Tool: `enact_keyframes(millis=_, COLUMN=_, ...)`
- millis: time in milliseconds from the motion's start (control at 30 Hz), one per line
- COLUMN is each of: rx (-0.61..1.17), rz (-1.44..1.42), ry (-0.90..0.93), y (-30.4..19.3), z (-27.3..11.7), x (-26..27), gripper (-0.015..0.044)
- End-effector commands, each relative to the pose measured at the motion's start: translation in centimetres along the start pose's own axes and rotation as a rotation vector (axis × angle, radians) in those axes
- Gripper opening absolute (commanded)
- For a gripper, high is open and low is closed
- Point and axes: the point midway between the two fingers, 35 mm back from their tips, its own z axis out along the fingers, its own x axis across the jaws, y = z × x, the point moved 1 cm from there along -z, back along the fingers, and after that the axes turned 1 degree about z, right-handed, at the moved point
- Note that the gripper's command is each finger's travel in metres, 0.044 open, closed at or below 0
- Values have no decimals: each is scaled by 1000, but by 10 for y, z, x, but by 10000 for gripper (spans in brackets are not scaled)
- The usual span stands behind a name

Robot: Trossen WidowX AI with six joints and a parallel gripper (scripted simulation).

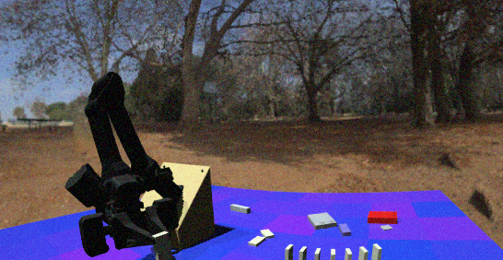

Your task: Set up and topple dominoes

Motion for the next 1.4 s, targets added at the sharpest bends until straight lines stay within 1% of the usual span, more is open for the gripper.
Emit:
enact_keyframes(millis=0, rx=-3, rz=-13, ry=4, y=-7, z=2, x=-3, gripper=107)
enact_keyframes(millis=700, rx=2, rz=-37, ry=9, y=-50, z=6, x=-9, gripper=107)
enact_keyframes(millis=1367, rx=6, rz=-58, ry=14, y=-95, z=3, x=-3, gripper=107)
